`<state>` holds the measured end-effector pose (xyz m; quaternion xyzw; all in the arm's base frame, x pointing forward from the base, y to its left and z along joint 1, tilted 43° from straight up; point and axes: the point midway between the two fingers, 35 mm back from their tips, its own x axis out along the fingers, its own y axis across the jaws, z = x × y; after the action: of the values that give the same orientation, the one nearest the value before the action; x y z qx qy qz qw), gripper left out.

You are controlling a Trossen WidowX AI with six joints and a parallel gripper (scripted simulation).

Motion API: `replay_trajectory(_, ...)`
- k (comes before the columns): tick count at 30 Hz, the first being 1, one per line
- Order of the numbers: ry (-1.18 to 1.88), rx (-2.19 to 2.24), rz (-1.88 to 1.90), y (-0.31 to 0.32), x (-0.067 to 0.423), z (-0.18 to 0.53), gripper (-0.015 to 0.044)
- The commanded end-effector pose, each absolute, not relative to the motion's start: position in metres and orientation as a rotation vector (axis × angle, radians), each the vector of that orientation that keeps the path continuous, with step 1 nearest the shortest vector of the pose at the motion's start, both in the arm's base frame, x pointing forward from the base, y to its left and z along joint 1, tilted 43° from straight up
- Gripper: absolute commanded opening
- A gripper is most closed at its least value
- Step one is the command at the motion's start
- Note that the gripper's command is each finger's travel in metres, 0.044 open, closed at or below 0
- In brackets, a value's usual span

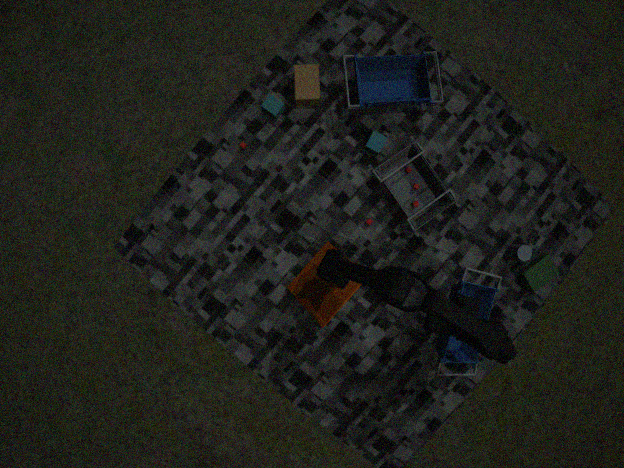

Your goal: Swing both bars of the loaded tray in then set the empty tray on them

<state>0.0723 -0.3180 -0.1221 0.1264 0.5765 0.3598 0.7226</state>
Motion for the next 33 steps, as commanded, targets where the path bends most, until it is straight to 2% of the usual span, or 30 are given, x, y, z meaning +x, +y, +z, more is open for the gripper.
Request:
replay_trajectory(1, 1.258, 0.203, 0.801, -0.323, 0.096, -0.103, 0.0000)
replay_trajectory(33, 1.095, -0.130, 0.995, -0.254, 0.240, -0.004, 0.0000)
